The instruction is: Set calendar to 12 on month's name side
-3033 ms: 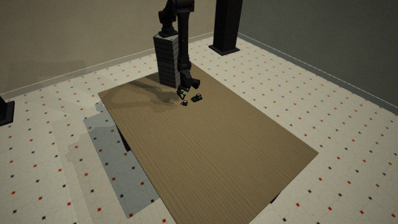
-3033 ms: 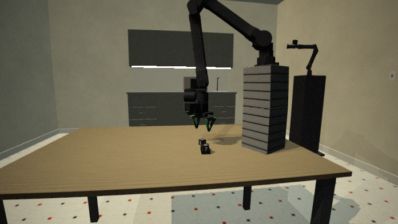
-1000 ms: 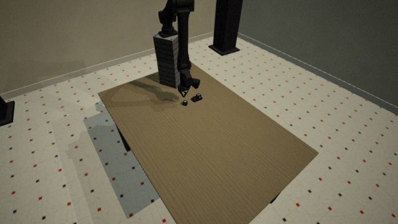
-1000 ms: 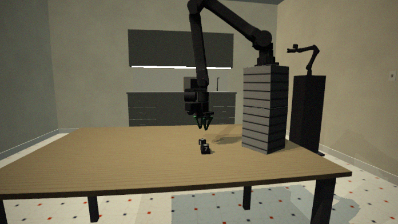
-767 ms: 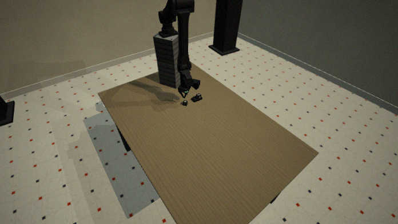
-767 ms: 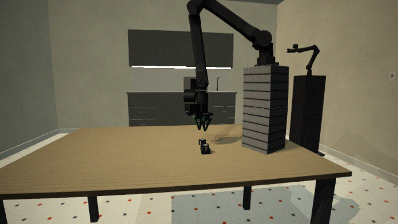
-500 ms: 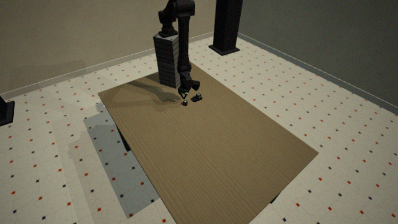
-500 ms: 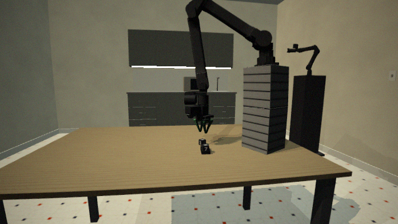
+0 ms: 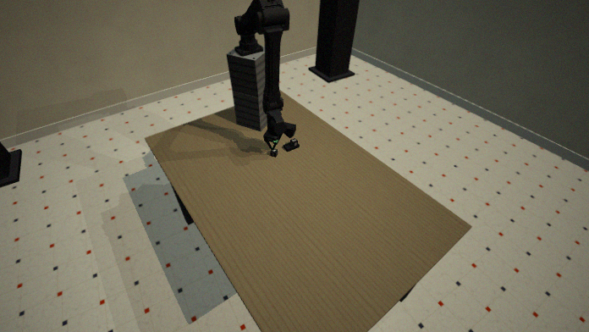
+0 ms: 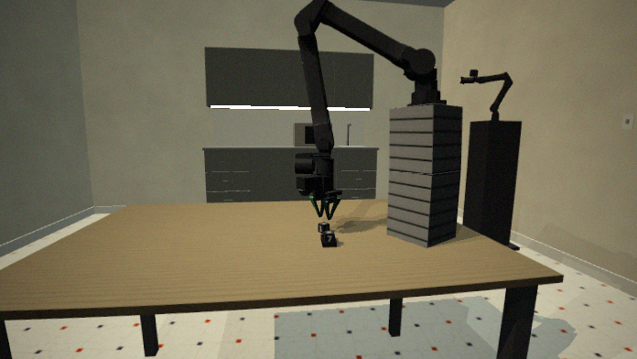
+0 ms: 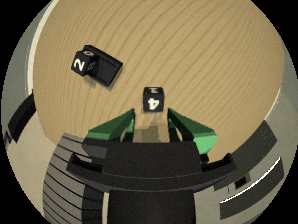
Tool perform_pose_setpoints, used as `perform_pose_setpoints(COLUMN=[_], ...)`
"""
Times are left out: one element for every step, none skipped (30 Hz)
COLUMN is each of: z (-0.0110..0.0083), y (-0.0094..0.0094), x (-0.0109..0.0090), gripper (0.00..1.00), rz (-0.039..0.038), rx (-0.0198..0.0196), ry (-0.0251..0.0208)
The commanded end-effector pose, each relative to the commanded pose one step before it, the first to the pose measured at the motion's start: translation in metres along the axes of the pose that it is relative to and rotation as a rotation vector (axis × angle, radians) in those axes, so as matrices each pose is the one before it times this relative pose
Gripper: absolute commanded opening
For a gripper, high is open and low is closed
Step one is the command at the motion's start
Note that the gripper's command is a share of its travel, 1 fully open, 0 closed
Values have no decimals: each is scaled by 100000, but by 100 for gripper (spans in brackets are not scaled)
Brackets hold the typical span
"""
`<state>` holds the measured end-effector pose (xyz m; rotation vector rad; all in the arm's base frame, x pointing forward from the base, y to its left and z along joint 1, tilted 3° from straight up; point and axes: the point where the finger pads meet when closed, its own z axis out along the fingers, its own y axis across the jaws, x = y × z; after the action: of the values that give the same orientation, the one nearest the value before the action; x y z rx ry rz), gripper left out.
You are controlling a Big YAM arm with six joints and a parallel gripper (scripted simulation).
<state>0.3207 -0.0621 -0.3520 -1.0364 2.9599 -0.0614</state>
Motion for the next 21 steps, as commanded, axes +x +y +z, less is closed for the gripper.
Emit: perform_pose_setpoints(z=[479, 0, 0, -1048, 582, 626, 194, 81, 73, 64, 23, 35, -52, -126, -131, 9, 83, 48, 0, 0, -45], y=[-711, 0, 0, -1461, 624, 729, 143, 1, 1, 1, 250, 95, -221, -351, -319, -66, 96, 90, 0, 0, 525], x=[67, 0, 0, -1211, 519, 607, 119, 1, 1, 1, 217, 82, -187, -295, -269, -57, 80, 76, 0, 0, 455], gripper=[44, 44, 44, 44, 44, 44, 44, 44, 44, 44, 44, 44, 44, 44, 44, 44, 44, 44, 44, 44, 44], rz=[410, 0, 0, 188, -75, -52, -34, -12, -7, -4, -22, -21, 13, 67, 74, 10, -6, -10, 0, 0, -48], rx=[1289, 0, 0, 2914, -1224, -1417, -277, -1, -1, -1, -532, -190, 454, 701, 635, 129, -186, -172, 0, 0, -1097], ry=[-1049, 0, 0, -2514, 1057, 1222, 238, 1, 0, 0, 458, 163, -391, -604, -548, -111, 160, 148, 0, 0, 946])
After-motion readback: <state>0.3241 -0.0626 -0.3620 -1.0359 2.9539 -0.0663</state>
